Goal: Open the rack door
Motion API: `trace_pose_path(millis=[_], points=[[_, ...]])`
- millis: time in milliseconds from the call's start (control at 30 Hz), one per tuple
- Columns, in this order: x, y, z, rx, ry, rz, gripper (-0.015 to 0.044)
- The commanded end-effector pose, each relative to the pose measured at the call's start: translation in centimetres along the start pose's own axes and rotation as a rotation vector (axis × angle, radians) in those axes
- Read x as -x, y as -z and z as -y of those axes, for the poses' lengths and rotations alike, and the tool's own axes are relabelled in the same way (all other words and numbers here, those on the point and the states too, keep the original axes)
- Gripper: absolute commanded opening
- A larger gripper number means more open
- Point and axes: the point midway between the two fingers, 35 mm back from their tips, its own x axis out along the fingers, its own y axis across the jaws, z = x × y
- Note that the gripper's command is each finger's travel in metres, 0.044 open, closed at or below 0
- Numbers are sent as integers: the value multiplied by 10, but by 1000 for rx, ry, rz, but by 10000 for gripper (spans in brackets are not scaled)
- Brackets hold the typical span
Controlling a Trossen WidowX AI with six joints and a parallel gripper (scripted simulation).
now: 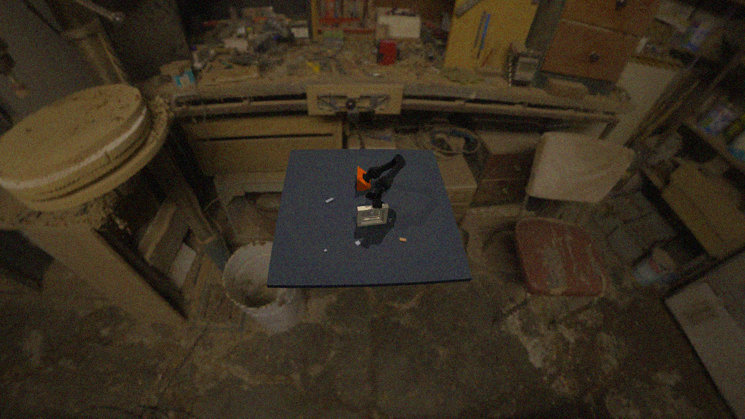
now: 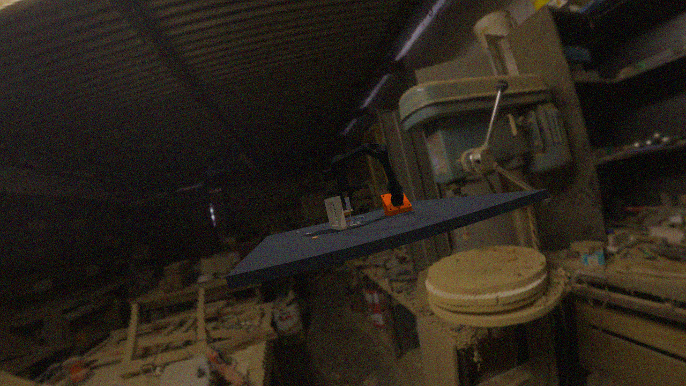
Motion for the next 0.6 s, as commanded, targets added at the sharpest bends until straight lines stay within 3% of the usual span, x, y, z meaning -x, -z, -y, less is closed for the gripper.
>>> trace_pose_path(millis=[0, 567], points=[[-1, 0, 0, 0, 1, -1, 21], [0, -6, 8, 279, 2, 0, 21]])
